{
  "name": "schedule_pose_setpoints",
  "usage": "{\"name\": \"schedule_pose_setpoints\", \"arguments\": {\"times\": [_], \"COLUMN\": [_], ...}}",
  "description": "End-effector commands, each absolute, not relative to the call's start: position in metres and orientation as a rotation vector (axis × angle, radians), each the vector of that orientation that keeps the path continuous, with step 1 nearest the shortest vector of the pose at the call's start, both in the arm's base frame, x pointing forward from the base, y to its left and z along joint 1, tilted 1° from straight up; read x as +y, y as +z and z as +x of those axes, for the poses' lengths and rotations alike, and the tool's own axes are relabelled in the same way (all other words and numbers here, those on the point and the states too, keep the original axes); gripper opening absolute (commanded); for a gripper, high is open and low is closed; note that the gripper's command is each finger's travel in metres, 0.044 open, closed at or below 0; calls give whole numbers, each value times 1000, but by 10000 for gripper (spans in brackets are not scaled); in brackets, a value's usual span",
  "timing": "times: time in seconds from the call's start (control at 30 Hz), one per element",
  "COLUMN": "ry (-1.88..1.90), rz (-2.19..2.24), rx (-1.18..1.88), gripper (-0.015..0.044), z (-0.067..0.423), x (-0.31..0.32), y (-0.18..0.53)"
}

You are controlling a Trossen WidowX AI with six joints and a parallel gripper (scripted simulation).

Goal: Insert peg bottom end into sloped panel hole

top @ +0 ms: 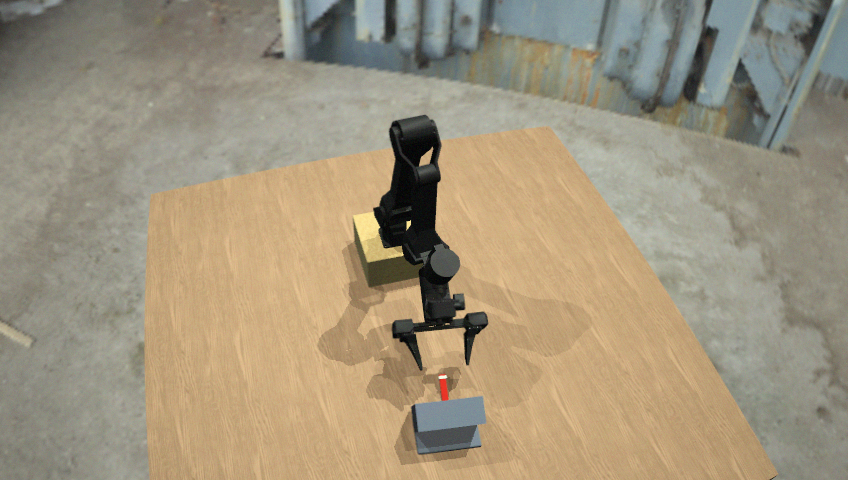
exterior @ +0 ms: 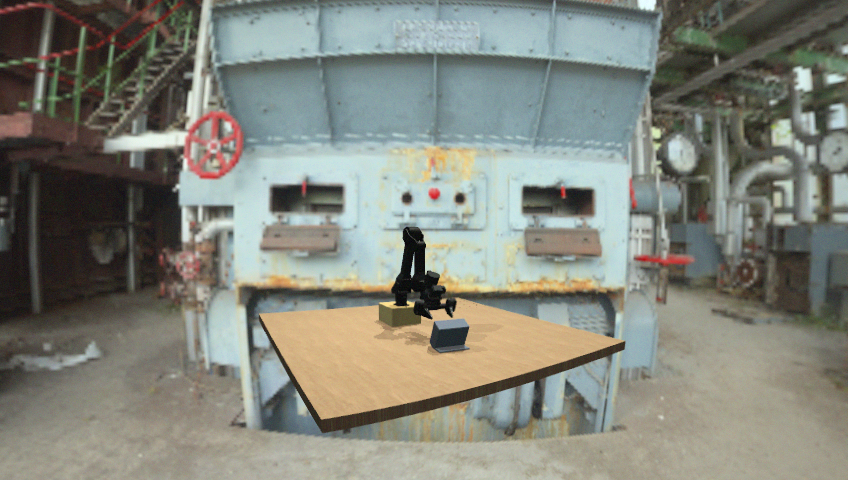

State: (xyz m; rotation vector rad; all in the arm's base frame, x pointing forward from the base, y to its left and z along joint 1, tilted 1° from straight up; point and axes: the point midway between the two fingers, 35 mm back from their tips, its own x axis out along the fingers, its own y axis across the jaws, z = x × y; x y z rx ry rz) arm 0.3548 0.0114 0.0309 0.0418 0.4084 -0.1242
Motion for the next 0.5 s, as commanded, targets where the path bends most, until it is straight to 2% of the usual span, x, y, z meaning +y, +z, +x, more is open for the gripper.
{"name": "schedule_pose_setpoints", "arguments": {"times": [0.0, 0.47], "ry": [-129, -128], "rz": [45, 45], "rx": [410, 410], "gripper": [440, 440], "z": [352, 341], "x": [11, 13], "y": [32, 38]}}
